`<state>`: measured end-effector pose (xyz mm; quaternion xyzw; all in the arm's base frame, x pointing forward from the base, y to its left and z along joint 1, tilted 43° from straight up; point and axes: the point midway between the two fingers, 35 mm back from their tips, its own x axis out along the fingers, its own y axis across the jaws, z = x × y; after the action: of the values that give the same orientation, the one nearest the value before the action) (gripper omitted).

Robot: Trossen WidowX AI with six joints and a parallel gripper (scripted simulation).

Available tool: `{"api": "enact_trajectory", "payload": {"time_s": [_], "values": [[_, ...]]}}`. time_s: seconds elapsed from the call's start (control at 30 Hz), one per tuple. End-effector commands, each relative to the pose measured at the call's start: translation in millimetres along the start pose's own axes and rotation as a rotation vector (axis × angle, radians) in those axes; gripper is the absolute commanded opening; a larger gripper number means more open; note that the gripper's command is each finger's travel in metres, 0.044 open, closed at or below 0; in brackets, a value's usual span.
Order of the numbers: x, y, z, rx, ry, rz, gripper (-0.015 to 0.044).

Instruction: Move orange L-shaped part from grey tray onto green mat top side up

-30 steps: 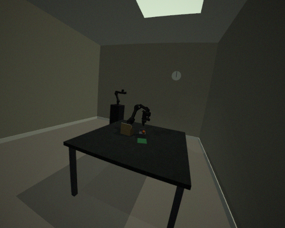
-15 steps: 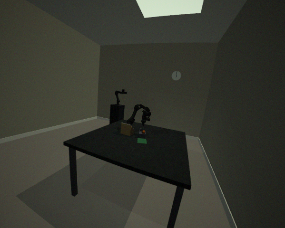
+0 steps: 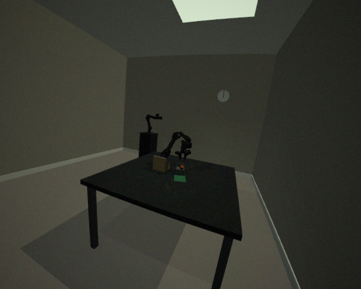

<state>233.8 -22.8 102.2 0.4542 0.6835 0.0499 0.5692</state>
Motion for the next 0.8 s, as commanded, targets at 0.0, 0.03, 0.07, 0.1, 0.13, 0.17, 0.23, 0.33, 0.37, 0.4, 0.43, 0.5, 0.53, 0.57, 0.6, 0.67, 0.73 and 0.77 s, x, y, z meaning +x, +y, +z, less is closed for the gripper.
{"api": "enact_trajectory", "payload": {"time_s": [0.0,0.03,0.07,0.1,0.13,0.17,0.23,0.33,0.37,0.4,0.43,0.5,0.53,0.57,0.6,0.67,0.73,0.77], "values": [[1,-17,26,0.58,0.005,-0.009,0.028],[1,-17,26,0.58,0.005,-0.009,0.028],[1,-17,26,0.58,0.005,-0.009,0.028],[1,-17,26,0.58,0.005,-0.009,0.028],[1,-17,26,0.58,0.005,-0.009,0.028],[1,-17,26,0.58,0.005,-0.009,0.028],[1,-17,26,0.58,0.005,-0.009,0.028],[1,-17,26,0.58,0.005,-0.009,0.028],[2,-17,27,0.58,0.005,-0.009,0.028],[4,-17,27,0.58,0.005,-0.009,0.028],[8,-17,27,0.58,0.005,-0.009,0.028],[16,-17,27,0.58,0.005,-0.008,0.028],[21,-17,27,0.58,0.005,-0.008,0.028],[27,-17,26,0.58,0.005,-0.008,0.028],[30,-17,26,0.579,0.005,-0.008,0.028],[32,-17,26,0.579,0.005,-0.008,0.028],[32,-17,26,0.579,0.005,-0.008,0.028],[33,-17,26,0.579,0.005,-0.008,0.028]]}}
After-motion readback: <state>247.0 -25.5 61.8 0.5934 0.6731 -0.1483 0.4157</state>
